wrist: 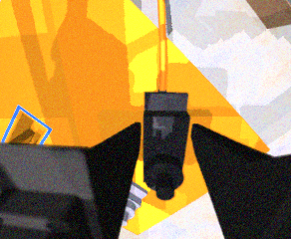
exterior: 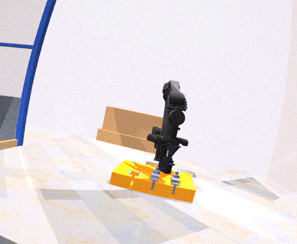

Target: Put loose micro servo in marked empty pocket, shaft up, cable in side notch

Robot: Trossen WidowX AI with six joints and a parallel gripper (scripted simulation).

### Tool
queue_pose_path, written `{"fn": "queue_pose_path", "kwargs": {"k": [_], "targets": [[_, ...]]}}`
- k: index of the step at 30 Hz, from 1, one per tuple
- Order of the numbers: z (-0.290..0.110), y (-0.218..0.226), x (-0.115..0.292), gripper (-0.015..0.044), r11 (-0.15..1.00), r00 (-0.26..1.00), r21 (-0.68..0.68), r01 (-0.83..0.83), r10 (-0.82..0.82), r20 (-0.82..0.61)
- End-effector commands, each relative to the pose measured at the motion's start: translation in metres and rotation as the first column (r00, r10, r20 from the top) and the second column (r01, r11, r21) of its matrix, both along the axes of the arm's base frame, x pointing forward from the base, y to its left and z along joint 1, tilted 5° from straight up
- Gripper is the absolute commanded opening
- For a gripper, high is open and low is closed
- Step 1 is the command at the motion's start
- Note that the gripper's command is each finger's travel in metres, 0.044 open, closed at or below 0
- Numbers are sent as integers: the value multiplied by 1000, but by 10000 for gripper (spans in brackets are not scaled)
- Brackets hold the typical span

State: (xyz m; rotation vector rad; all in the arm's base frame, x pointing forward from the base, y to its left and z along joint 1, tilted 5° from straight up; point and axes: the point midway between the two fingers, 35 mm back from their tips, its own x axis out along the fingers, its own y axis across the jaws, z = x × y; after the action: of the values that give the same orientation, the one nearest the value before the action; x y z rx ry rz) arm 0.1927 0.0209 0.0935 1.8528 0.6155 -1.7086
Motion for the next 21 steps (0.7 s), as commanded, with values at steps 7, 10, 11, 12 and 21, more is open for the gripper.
{"fn": "queue_pose_path", "kwargs": {"k": [7,10,11,12,21], "targets": [[2,-1,0,33,1000,1000,-6,0,0,1],[11,0,-1,0,1000,1000,-6,0,0,1],[16,0,-2,0,1000,1000,-6,0,0,1],[21,0,-4,0,1000,1000,-6,0,0,1],[29,1,-11,0,1000,1000,-6,0,0,1]]}}
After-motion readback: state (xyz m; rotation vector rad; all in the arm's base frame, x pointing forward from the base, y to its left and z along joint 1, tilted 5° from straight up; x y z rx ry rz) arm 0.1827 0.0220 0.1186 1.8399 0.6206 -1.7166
